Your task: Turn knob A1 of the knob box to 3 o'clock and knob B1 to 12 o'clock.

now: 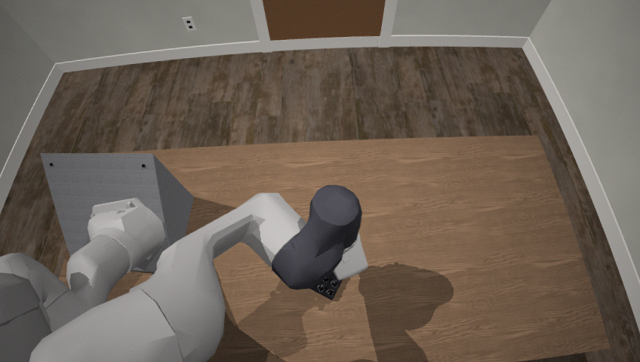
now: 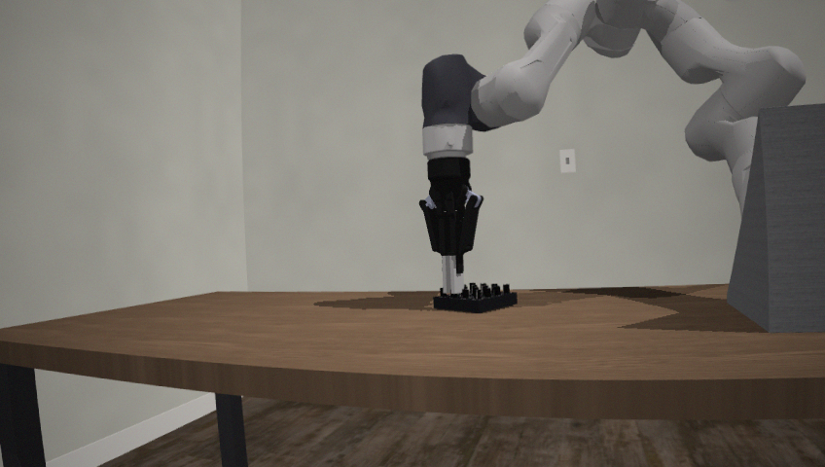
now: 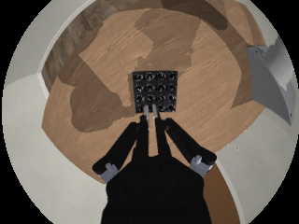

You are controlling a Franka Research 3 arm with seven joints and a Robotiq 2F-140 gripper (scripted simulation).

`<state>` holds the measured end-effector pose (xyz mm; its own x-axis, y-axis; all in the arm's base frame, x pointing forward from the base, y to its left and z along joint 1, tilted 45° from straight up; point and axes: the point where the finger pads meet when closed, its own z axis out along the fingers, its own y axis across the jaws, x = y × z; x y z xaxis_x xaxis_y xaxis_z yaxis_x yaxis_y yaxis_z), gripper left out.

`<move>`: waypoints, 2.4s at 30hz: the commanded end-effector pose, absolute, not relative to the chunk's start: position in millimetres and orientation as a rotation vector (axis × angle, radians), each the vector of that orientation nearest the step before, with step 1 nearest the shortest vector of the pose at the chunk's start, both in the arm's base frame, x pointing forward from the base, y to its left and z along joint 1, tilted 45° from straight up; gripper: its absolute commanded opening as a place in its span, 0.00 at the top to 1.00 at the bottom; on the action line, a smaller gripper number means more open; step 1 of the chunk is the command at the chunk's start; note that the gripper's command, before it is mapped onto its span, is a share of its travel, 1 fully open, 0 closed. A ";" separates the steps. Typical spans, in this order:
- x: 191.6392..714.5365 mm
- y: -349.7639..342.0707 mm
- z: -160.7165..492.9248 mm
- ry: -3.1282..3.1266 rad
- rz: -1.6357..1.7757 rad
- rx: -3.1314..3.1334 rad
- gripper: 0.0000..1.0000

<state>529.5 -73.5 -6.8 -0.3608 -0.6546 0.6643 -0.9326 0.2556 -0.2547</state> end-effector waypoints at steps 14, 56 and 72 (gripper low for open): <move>529.4 -75.5 -6.7 -1.962 0.812 1.575 0.95; 529.7 -52.8 15.6 -1.962 0.812 1.575 0.88; 529.8 -48.4 19.9 -1.962 0.812 1.575 0.88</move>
<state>530.0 -50.2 18.9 -0.2185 -0.6830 0.6969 -0.9758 0.1600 -0.1492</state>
